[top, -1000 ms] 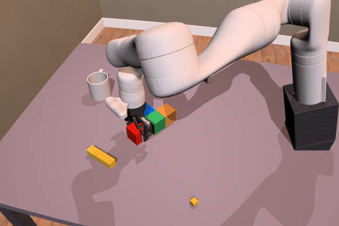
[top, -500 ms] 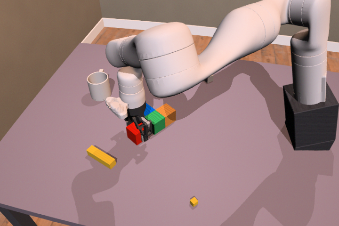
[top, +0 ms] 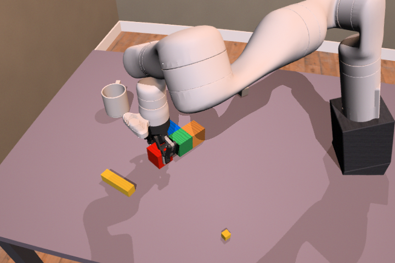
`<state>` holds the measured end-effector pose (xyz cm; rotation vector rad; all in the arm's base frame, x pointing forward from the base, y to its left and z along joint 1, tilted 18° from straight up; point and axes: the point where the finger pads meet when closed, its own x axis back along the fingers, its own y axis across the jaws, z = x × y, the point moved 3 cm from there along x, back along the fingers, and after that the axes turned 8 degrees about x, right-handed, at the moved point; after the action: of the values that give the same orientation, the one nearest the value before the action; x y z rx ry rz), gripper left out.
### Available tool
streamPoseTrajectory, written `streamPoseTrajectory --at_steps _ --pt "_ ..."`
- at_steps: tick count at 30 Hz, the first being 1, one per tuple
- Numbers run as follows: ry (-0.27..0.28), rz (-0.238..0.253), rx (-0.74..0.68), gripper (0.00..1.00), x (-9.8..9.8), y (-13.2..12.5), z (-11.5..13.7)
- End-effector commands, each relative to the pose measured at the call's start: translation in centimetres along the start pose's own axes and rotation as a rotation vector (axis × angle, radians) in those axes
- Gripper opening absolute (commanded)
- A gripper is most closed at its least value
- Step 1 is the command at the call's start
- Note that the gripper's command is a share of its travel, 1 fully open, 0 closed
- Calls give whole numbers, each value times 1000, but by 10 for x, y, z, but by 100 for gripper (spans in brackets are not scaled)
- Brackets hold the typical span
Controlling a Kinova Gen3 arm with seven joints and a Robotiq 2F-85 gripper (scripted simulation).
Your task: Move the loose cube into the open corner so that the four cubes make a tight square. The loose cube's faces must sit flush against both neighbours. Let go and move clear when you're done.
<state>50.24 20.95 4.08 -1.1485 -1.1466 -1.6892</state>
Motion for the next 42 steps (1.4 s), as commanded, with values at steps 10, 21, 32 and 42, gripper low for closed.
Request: streamPoseTrajectory --at_steps 10,21,32,42 --pt "4 -8 9 10 -1 3 1" --pt "4 -8 9 10 -1 3 1" --pt "4 -8 9 10 2 3 1" --pt "1 -5 7 10 16 2 -1"
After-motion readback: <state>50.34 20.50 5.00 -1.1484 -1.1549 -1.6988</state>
